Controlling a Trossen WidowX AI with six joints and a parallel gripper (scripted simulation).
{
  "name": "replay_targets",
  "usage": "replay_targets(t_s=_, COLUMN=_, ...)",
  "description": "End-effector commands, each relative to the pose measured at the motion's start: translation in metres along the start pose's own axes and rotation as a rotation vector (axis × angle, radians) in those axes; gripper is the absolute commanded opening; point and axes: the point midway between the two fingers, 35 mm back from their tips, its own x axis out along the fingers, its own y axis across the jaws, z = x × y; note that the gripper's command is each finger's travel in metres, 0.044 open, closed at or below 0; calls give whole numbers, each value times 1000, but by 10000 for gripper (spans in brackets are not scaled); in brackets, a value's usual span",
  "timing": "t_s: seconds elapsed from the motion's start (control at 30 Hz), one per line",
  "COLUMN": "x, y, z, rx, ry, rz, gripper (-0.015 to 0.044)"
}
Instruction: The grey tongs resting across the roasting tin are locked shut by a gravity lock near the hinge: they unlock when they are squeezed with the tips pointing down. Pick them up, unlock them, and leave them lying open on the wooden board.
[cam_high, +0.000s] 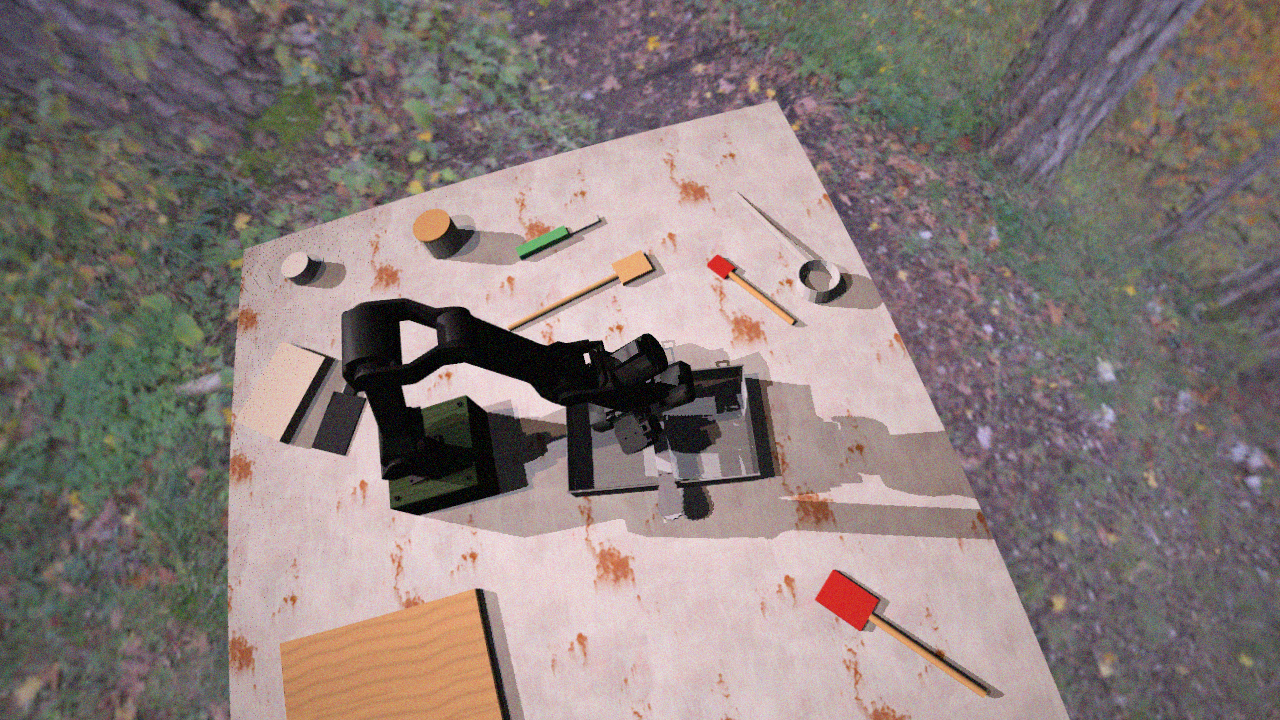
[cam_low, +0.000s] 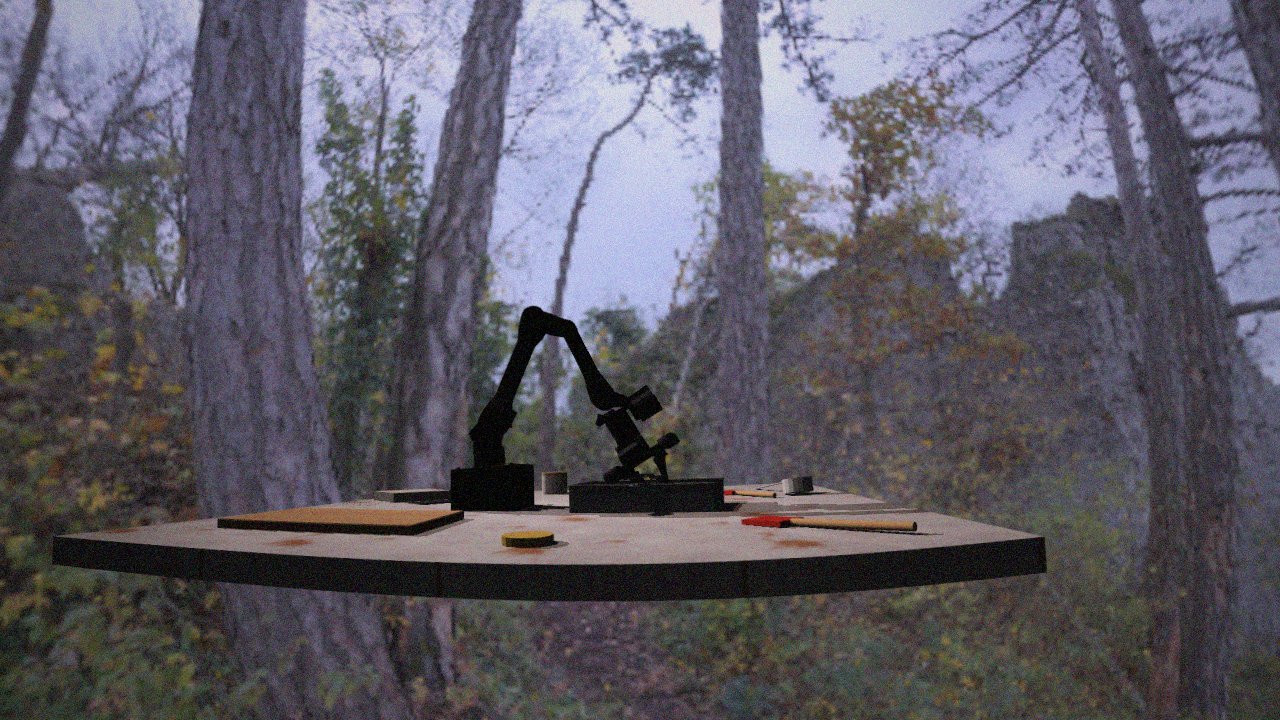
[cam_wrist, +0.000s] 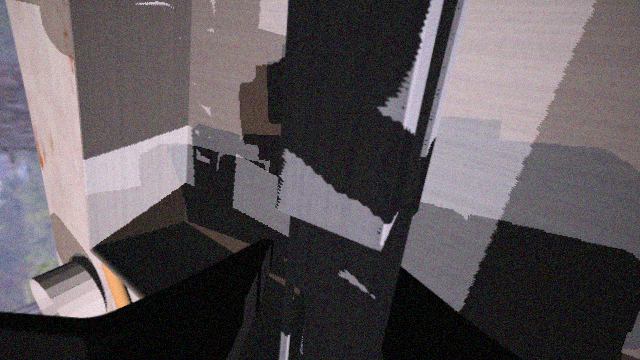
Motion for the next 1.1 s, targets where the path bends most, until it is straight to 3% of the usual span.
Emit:
replay_targets(t_s=0.0, x=0, y=0, z=0, rx=0, ry=0, rz=0, gripper=103)
replay_targets(t_s=0.33, x=0, y=0, z=0, rx=0, ry=0, rz=0, gripper=36)
replay_targets(t_s=0.57, x=-6, y=5, z=0, rx=0, ry=0, rz=0, gripper=-148)
replay_targets(t_s=0.8, x=-64, y=38, z=0, rx=-4, ry=3, rz=-3, gripper=-150)
replay_targets(t_s=1.07, x=-67, y=39, z=0, rx=-4, ry=3, rz=-3, gripper=-150)
